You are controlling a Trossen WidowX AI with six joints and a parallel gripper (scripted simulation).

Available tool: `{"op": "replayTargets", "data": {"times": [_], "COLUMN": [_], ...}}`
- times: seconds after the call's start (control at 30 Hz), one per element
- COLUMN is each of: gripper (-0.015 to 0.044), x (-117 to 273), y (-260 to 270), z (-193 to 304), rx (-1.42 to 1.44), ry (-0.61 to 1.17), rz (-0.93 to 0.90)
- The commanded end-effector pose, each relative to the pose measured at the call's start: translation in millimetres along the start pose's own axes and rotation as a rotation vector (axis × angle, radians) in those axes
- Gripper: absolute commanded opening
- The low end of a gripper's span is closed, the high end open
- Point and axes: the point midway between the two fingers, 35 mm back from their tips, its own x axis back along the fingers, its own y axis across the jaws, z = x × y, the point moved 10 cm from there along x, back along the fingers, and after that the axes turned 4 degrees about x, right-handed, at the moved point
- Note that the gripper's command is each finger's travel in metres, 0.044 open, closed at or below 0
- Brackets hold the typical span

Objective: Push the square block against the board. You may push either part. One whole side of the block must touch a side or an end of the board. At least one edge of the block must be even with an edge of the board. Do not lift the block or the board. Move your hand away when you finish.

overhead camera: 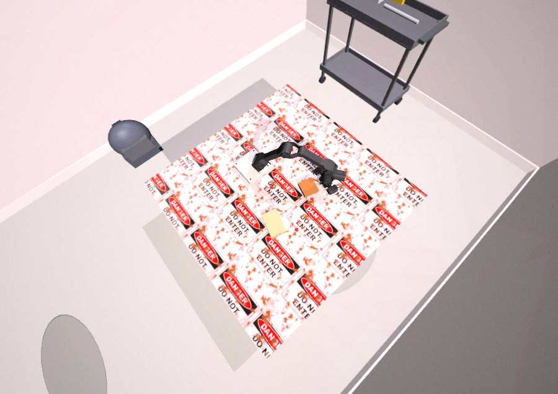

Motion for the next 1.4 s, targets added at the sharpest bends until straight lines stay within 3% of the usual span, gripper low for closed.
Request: {"op": "replayTargets", "data": {"times": [0.0, 0.17, 0.37, 0.63, 1.37], "gripper": [0.0, 0.0, 0.0, 0.0, 0.0], "x": [-3, -3, 52, 49, 58], "y": [-1, 0, 0, 1, 52], "z": [-7, -14, -11, -11, 26], "rx": [-0.005, -0.005, -0.005, -0.021, -0.762], "ry": [0.006, 0.005, 0.005, 0.002, 0.01], "rz": [-0.002, -0.002, -0.002, -0.004, -0.006]}}
